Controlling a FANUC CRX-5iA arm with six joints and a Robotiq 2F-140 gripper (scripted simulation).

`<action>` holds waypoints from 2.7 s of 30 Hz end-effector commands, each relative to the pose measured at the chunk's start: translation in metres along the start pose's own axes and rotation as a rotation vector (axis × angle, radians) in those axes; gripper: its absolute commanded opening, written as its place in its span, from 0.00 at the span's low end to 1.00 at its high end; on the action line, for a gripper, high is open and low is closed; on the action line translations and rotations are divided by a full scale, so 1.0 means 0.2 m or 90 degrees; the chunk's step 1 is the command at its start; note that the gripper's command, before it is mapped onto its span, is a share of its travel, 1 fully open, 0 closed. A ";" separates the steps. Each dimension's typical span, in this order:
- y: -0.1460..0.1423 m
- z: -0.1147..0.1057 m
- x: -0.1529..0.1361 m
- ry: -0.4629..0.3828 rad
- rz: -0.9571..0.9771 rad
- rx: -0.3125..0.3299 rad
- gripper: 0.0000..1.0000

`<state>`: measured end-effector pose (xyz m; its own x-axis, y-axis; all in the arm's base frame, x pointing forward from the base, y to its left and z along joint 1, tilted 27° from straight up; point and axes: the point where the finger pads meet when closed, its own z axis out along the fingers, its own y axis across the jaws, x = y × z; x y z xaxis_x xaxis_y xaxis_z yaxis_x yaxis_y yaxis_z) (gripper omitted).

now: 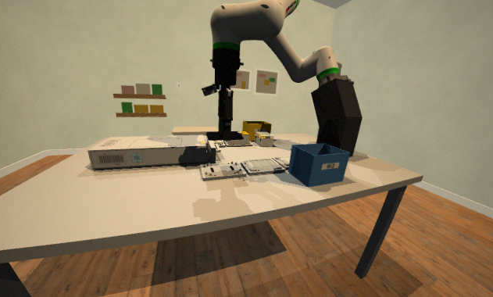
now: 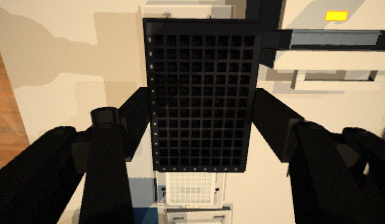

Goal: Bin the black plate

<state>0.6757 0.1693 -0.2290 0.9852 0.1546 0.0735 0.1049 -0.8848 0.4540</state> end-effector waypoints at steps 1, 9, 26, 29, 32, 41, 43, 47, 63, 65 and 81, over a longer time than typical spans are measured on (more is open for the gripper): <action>0.03 -0.01 -0.02 0.002 0.000 0.001 0.10; 0.10 -0.01 -0.06 0.002 0.000 0.001 0.10; 0.26 -0.01 -0.18 0.002 0.000 0.000 0.10; 0.30 -0.01 -0.20 0.002 0.000 0.000 0.10; 0.33 -0.01 -0.22 0.002 0.000 0.000 0.10; 0.41 0.00 -0.28 0.002 0.000 0.000 0.10; 0.43 0.00 -0.29 0.002 0.000 0.000 0.10; 0.47 0.00 -0.32 0.002 0.000 0.000 0.10; 0.63 0.00 -0.43 0.002 0.000 0.000 0.10; 0.65 0.00 -0.44 0.002 0.000 0.000 0.10; 0.80 0.00 -0.55 0.002 0.000 0.000 0.10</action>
<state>0.5858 0.0142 -0.1660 0.9852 0.1546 0.0740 0.1047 -0.8849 0.4538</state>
